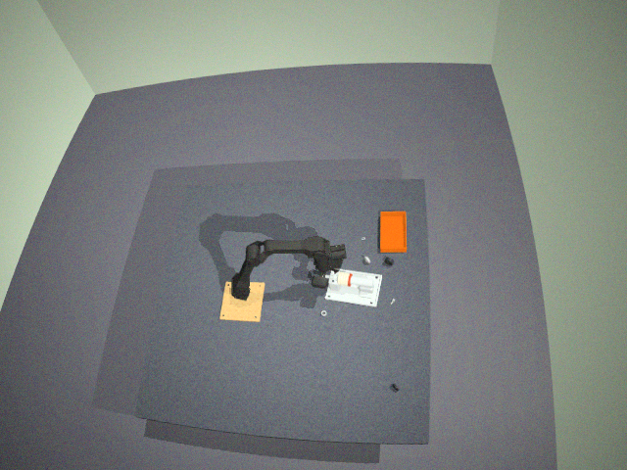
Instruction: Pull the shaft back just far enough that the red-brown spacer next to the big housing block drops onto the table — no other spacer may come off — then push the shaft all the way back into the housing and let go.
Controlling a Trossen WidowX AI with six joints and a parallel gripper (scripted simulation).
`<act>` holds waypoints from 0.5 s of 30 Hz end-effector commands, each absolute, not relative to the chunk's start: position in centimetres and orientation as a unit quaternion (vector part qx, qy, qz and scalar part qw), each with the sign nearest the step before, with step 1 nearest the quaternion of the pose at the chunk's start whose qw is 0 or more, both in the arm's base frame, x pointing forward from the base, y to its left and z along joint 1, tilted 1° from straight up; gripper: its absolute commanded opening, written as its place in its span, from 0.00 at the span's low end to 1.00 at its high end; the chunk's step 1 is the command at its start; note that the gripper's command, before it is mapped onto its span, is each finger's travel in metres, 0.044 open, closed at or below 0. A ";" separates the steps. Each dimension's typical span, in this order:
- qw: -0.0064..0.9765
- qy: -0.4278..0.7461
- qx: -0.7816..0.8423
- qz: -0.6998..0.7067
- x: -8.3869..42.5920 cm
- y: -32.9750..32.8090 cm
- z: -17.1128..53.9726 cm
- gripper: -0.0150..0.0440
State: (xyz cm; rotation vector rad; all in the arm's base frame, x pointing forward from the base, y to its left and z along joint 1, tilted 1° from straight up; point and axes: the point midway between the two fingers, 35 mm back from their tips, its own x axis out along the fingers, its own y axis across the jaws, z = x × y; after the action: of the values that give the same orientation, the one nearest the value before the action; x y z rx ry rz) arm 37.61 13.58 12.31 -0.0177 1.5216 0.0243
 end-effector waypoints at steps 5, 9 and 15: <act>0.720 0.694 -0.009 0.012 37.5 13.6 10.5 1.00; 0.720 0.694 -0.009 0.012 37.5 13.6 9.8 1.00; 0.720 0.694 -0.009 0.012 37.4 13.6 9.6 1.00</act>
State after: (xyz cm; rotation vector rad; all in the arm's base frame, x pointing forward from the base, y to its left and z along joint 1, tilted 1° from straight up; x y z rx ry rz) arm 37.59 13.57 10.15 -0.0197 1.5244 0.0247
